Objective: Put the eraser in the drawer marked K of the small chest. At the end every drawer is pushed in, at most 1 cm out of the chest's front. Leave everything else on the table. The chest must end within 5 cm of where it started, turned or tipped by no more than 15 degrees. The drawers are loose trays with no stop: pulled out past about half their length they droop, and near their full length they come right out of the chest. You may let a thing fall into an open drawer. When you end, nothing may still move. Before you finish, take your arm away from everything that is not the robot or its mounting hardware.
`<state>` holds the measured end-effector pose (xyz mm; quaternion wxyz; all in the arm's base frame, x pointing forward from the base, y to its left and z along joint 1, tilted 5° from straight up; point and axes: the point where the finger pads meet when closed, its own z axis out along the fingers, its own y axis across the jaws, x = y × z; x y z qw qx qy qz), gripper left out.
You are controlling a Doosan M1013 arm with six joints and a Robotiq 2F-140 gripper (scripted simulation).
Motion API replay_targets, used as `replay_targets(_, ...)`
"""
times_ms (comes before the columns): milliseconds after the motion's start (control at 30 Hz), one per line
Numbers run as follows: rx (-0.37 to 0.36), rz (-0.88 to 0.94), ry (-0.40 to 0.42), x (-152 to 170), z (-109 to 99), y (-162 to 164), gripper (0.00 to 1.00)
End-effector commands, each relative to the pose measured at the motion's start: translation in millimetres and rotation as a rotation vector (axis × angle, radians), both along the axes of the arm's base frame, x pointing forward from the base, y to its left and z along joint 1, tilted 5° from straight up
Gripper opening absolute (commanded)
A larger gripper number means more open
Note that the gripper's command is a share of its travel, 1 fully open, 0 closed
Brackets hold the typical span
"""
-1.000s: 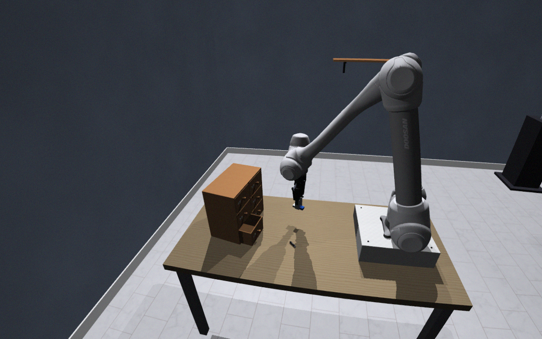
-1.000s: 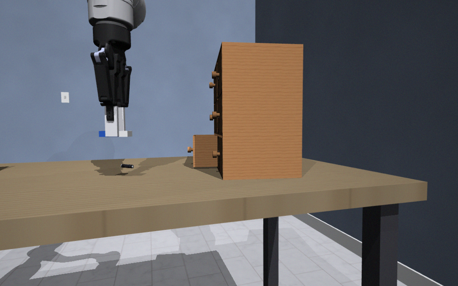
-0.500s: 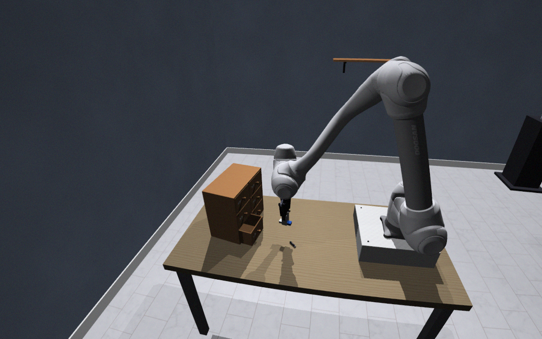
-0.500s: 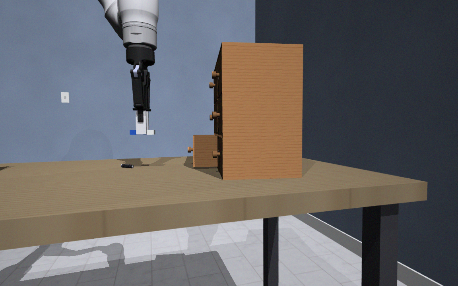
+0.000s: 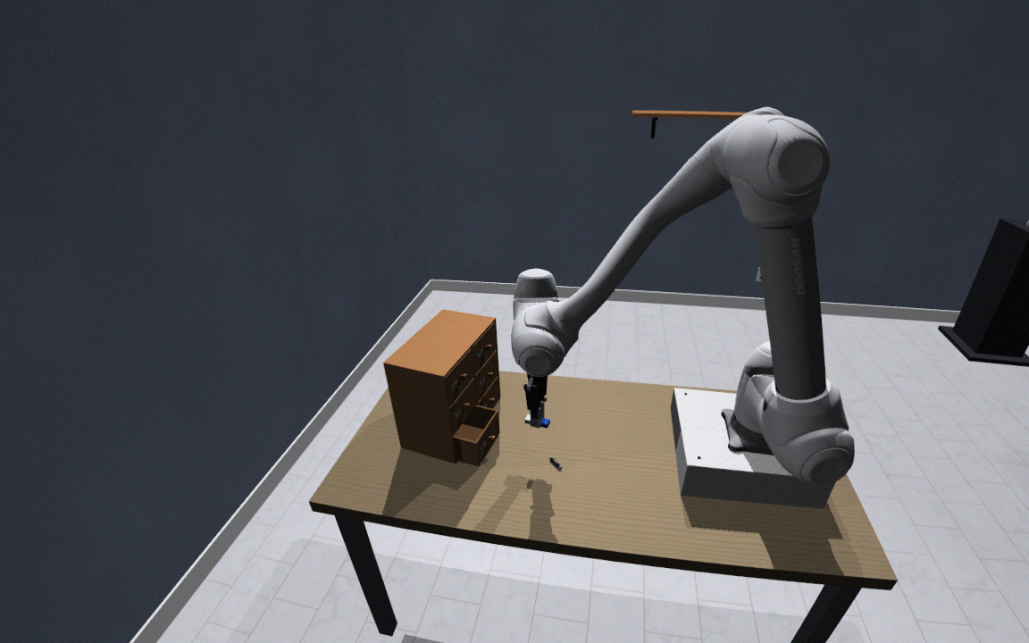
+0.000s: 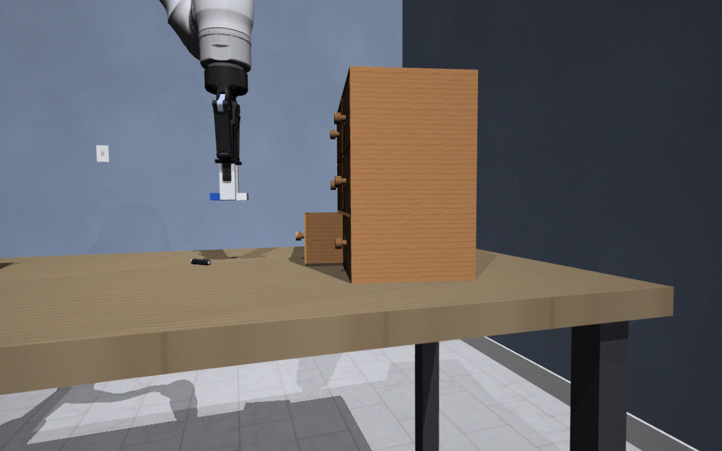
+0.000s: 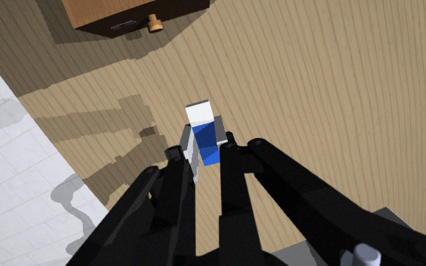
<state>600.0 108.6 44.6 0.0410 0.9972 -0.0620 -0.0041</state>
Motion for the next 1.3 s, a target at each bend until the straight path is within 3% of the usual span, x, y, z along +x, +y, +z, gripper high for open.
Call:
replay_targets(0, 0.000, 0.000, 0.000, 0.1, 8.6, 0.7, 0.11)
replay_targets(633, -0.005, 0.003, -0.039, -0.7, 10.6, 1.0, 0.11)
replay_targets(1000, -0.021, 0.013, -0.164, -3.3, 8.8, 1.0, 0.11)
replay_targets(1267, -0.043, 0.028, -0.341, -7.0, 6.2, 1.4, 0.11)
